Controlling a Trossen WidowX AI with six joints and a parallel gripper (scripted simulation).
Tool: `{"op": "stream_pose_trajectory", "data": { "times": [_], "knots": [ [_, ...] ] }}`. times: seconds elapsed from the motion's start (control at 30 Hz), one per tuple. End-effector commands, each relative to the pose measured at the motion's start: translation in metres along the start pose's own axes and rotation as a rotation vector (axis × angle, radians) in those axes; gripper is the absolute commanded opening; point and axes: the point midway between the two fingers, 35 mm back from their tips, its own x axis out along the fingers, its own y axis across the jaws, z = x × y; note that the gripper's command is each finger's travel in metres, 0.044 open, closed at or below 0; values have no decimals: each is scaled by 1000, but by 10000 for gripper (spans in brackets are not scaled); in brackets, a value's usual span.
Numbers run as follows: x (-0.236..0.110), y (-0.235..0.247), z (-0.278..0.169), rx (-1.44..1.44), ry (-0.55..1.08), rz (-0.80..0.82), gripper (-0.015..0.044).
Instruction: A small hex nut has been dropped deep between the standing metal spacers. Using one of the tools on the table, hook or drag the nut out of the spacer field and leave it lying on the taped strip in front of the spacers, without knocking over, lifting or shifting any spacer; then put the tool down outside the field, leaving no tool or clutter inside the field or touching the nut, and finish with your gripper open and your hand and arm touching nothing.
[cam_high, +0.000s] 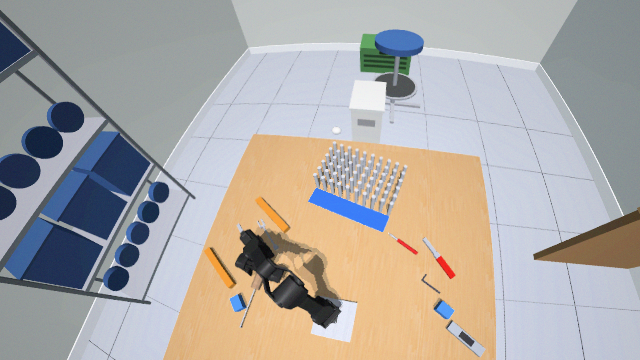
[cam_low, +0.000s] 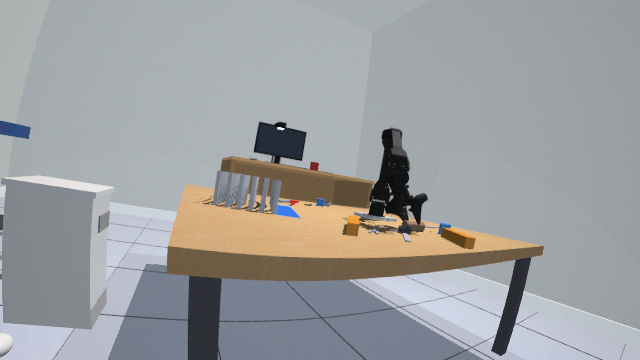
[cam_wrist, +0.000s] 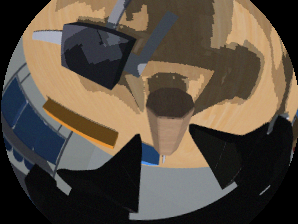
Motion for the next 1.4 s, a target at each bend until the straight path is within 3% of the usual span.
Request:
{"op": "stream_pose_trajectory", "data": {
  "times": [0.0, 0.1, 0.37, 0.57, 1.37],
  "knots": [
    [5, -3, 1, 4, 7, -2, 280],
    [5, -3, 1, 4, 7, -2, 201],
    [5, -3, 1, 4, 7, -2, 148],
    [-14, 9, -6, 3, 6, -2, 0],
    [-127, 45, -68, 2, 3, -3, 0]
  ]
}}
